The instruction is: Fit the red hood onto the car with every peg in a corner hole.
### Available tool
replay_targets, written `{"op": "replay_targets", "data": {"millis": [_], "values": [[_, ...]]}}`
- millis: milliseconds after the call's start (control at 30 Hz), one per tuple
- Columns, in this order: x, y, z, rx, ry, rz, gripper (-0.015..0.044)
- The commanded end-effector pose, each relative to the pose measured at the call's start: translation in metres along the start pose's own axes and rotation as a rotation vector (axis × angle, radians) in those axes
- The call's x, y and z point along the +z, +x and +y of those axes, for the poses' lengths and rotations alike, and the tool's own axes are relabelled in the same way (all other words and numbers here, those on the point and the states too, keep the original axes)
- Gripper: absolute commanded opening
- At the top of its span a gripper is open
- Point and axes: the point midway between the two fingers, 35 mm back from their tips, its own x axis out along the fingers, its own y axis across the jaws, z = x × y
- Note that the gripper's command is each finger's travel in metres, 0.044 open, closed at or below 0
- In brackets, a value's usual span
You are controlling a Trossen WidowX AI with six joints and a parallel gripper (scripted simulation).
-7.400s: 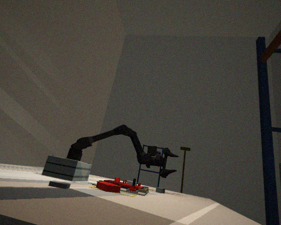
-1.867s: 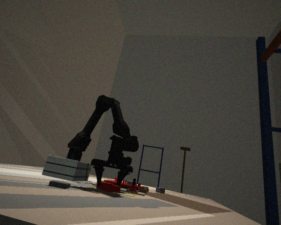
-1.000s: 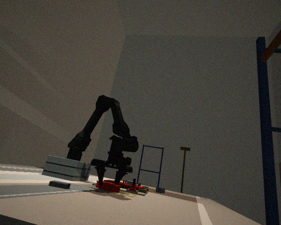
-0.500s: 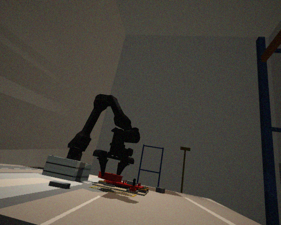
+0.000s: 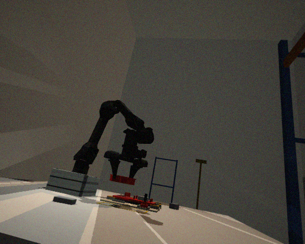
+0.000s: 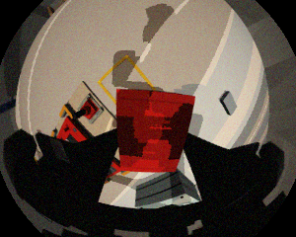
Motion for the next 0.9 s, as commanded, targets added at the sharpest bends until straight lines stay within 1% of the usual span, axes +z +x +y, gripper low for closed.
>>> {"op": "replay_targets", "data": {"millis": [0, 167, 867], "values": [[0.001, -0.009, 0.0, 0.001, -0.006, -0.003, 0.0], [-0.001, -0.005, 0.006, 0.0, -0.023, 0.0, 0.0], [-0.027, -0.007, 0.088, -0.002, -0.341, -0.001, 0.0]]}}
